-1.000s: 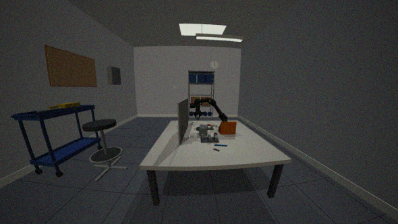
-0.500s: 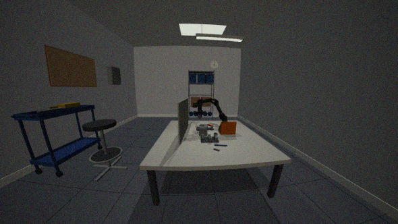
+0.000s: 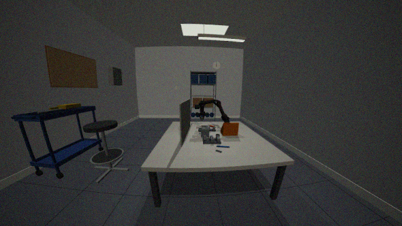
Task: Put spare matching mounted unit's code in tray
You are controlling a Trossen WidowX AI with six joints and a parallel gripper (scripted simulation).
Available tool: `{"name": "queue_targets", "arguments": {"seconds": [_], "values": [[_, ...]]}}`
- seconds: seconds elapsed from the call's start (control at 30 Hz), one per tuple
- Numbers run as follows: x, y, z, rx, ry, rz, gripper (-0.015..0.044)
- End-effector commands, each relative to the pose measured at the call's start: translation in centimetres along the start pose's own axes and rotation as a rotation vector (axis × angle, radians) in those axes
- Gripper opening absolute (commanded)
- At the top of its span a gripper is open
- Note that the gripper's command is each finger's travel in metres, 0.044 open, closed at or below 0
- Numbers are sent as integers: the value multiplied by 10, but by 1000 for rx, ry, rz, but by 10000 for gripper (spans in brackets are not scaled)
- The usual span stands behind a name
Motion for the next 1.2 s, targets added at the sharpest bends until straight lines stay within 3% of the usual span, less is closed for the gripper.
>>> {"name": "queue_targets", "arguments": {"seconds": [0.0,1.17], "values": [[-1,-4,-1,1,10,2,0],[-2,-40,-6,2,9,-4,0]]}}
Point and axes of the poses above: the point midway between the two fingers, 35 mm back from their tips, its own y axis back along the fingers, its own z axis across the jaws, x = y × z, the point moved 5 cm from there along y, back along the fingers, and after that the axes turned 13 degrees about y, right-handed, at the moved point
